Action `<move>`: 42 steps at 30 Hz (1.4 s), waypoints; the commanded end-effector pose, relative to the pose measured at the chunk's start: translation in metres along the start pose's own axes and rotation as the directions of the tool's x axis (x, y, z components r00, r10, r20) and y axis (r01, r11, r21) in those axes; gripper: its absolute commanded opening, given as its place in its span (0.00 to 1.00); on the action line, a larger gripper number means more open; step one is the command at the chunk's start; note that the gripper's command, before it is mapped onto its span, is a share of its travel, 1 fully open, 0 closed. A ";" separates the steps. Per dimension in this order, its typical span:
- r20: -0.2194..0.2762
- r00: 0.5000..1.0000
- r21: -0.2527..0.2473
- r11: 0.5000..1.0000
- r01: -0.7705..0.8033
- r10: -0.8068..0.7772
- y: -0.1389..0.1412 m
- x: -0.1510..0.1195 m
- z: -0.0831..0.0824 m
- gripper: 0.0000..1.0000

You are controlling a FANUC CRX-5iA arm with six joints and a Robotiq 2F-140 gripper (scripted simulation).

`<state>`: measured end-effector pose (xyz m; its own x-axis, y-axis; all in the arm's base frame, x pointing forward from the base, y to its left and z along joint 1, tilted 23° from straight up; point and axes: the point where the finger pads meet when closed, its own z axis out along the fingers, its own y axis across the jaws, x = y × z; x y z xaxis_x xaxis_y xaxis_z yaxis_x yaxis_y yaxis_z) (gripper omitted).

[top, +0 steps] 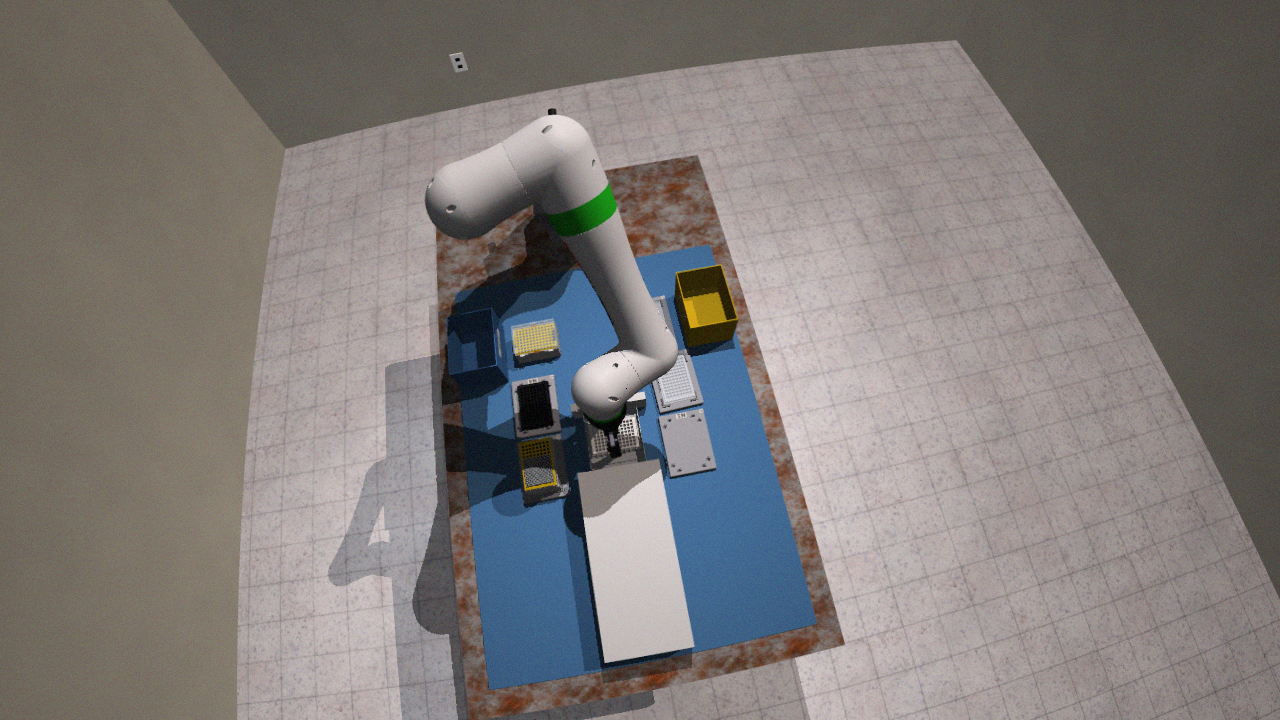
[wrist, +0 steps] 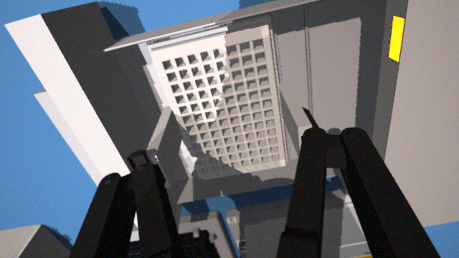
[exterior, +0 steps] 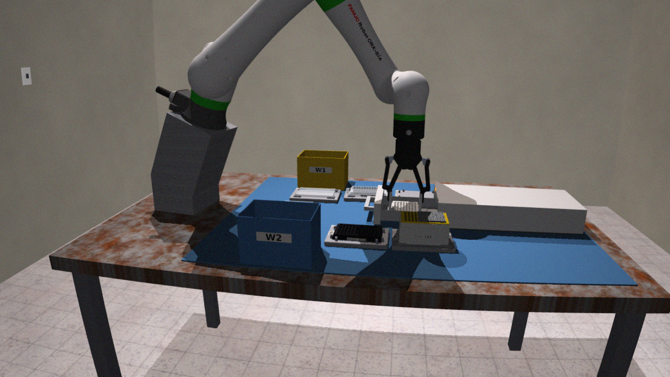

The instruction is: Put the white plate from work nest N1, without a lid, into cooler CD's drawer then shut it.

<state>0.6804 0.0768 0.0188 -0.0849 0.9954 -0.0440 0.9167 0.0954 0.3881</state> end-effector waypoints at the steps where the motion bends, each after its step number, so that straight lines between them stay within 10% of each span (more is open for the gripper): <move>1: 0.000 1.000 0.001 1.000 0.000 0.000 -0.001 0.000 0.001 0.00; 10: 0.000 1.000 0.001 1.000 0.000 0.000 -0.001 0.000 0.001 0.00; 11: 0.000 1.000 0.001 1.000 0.000 0.000 -0.001 0.000 0.001 0.66; 42: 0.000 1.000 0.001 1.000 0.000 0.000 -0.001 0.000 0.001 0.66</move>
<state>0.6798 0.0766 0.0178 -0.0847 0.9954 -0.0441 0.9174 0.0952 0.3864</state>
